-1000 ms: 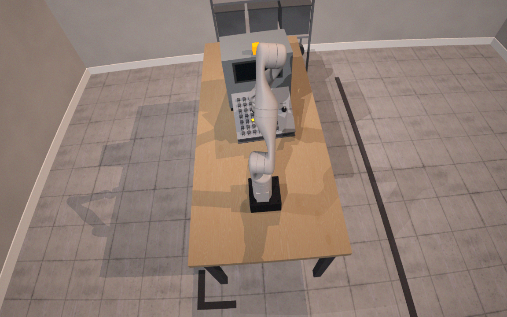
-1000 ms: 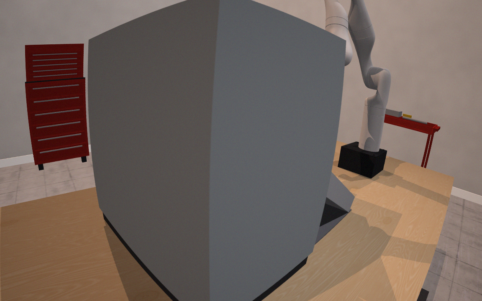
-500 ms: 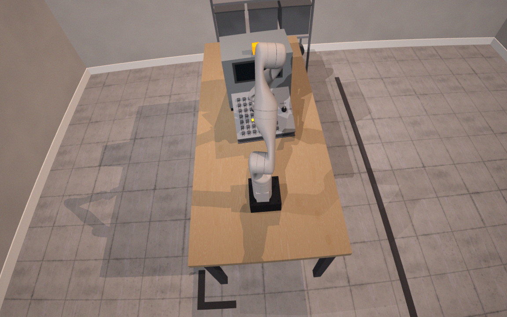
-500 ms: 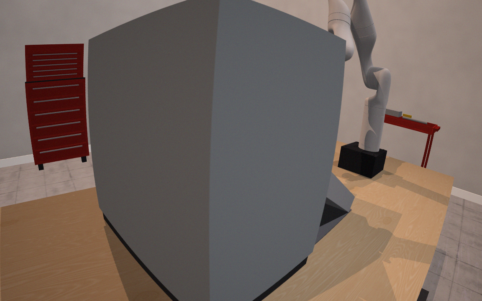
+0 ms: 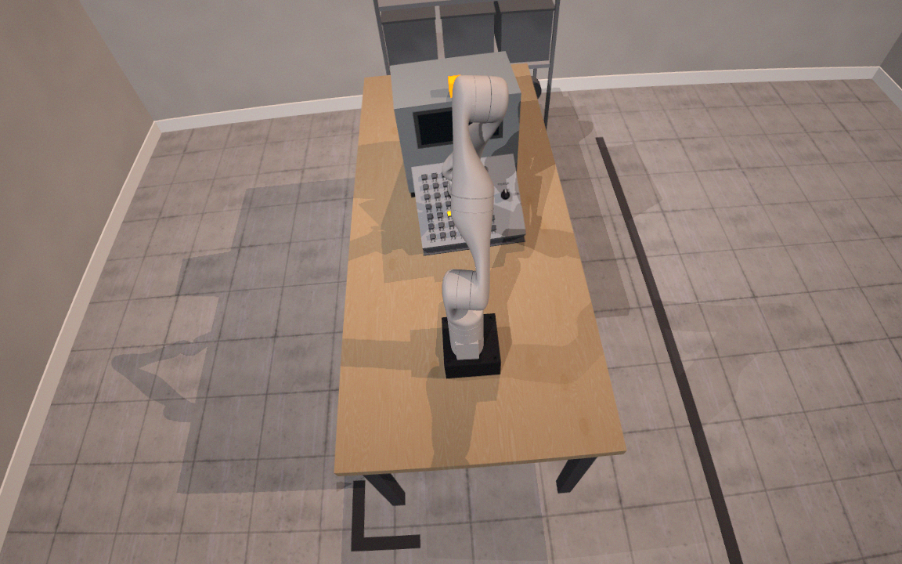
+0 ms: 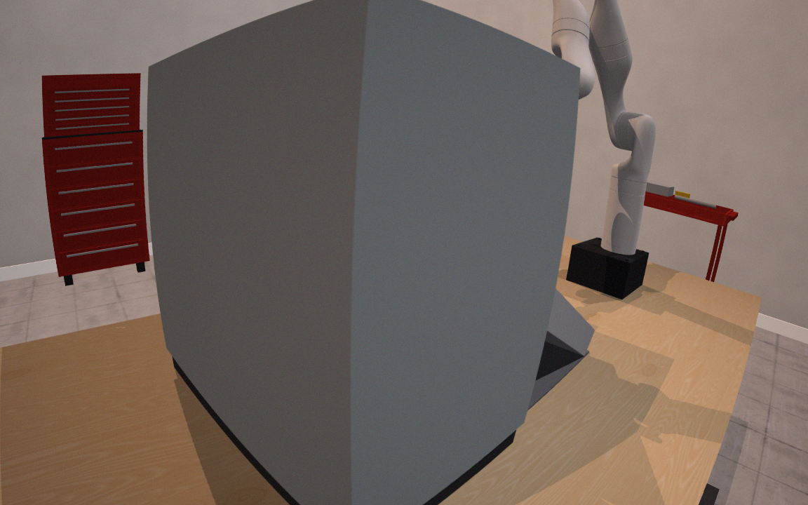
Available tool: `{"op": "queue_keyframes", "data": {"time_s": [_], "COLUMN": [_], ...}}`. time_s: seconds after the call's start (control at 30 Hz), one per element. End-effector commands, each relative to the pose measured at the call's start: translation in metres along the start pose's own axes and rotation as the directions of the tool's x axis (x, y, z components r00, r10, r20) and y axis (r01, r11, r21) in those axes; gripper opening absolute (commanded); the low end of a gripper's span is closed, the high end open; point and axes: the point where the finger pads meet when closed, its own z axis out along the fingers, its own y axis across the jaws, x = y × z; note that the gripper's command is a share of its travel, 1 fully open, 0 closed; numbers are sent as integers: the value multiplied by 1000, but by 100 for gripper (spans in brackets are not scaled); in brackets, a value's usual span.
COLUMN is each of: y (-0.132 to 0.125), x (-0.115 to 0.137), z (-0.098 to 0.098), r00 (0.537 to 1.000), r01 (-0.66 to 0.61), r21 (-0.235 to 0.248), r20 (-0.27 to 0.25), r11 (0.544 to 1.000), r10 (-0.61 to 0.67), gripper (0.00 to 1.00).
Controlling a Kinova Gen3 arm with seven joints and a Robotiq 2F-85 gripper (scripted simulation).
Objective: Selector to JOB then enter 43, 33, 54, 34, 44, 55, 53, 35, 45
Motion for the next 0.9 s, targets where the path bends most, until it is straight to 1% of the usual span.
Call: {"op": "queue_keyframes", "data": {"time_s": [0.0,0.13,0.23,0.33,0.43,0.5,0.57,0.63,0.7,0.87], "y": [-1,-1,-1,-2,-2,-2,-2,-3,-3,-3], "x": [0,6,16,32,45,45,59,67,75,97], "z": [-1,-1,-2,-4,-6,-6,-8,-8,-9,-12], "r00": [1000,999,987,951,906,906,835,793,738,578], "r01": [-2,-54,-158,-309,-424,-424,-550,-609,-674,-816], "r21": [2,2,2,2,2,2,2,2,2,1], "r20": [0,0,0,0,1,1,1,1,1,1], "r11": [1000,999,987,951,906,906,835,793,738,578], "r10": [2,54,158,309,424,424,550,609,674,816], "gripper": [10,10,10,10,10,10,10,10,10,10]}}
